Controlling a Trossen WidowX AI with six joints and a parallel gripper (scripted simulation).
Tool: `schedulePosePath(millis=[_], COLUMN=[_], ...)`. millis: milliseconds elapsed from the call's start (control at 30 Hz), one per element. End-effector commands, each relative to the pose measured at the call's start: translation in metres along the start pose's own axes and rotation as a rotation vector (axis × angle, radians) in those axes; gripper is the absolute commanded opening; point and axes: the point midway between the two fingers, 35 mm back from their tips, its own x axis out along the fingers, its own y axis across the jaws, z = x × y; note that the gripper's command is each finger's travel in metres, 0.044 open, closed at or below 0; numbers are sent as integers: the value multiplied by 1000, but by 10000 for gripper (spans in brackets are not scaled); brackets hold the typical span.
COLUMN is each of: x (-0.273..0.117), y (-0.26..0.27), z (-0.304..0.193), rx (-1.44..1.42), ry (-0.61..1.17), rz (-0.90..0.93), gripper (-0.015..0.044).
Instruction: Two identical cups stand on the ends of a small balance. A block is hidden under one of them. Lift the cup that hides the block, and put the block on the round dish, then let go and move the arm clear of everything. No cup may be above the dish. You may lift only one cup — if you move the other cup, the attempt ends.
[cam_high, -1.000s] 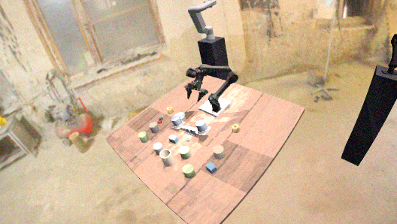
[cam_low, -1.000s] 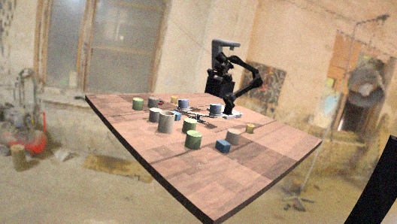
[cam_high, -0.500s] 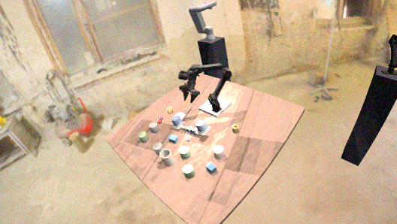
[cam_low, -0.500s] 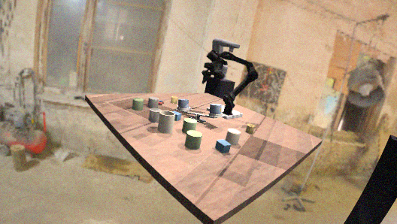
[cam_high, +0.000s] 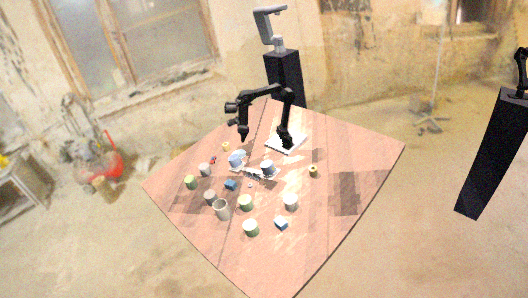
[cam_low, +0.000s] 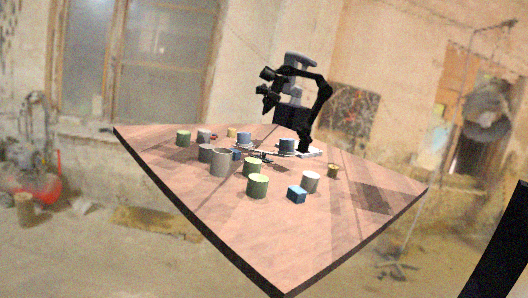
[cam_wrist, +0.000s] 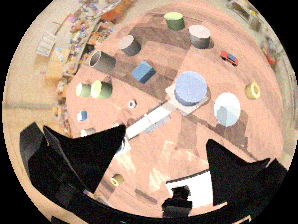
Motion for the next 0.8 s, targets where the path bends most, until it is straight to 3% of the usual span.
schedulePosePath(millis=[0,767], x=[11,93], y=[-3,-20], z=[13,63], rx=[130,750], ry=[39,140], rz=[-48,-365], gripper=[440,440])
